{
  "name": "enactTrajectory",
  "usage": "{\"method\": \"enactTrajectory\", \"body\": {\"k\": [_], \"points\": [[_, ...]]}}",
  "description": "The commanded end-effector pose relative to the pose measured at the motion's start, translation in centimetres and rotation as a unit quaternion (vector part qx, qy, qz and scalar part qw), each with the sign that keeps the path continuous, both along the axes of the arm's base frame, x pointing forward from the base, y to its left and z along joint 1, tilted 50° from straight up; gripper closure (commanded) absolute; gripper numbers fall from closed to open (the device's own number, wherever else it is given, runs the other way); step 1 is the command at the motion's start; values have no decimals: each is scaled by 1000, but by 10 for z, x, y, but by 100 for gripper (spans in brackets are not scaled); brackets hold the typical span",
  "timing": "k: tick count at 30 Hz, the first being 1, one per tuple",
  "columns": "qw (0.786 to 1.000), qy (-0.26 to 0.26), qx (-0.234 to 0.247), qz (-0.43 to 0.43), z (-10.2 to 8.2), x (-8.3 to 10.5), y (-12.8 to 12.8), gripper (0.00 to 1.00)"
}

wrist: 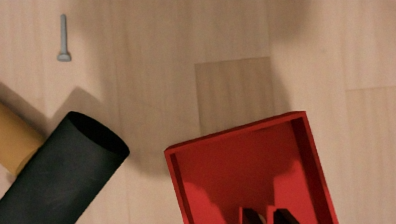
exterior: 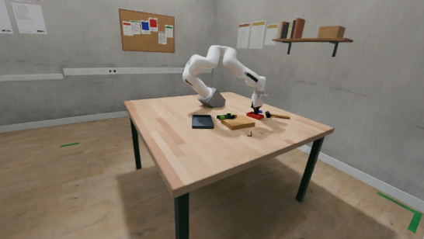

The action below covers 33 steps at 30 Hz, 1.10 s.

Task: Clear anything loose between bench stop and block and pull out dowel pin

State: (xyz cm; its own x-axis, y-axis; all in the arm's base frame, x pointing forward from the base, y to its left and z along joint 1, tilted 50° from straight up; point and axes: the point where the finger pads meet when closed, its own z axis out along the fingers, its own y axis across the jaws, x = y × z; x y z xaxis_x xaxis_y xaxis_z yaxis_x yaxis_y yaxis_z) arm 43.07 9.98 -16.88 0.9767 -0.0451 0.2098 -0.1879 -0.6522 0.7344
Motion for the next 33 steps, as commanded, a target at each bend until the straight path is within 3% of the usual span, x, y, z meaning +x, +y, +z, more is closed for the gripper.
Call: {"method": "enactTrajectory", "body": {"k": [1, 4, 5, 33], "points": [[1000, -1, 1, 1, 1, 1, 2, 100], [1000, -1, 1, 1, 1, 1, 2, 100], [1000, -1, 1, 1, 1, 1, 2, 72], [1000, -1, 1, 1, 1, 1, 2, 72]]}}
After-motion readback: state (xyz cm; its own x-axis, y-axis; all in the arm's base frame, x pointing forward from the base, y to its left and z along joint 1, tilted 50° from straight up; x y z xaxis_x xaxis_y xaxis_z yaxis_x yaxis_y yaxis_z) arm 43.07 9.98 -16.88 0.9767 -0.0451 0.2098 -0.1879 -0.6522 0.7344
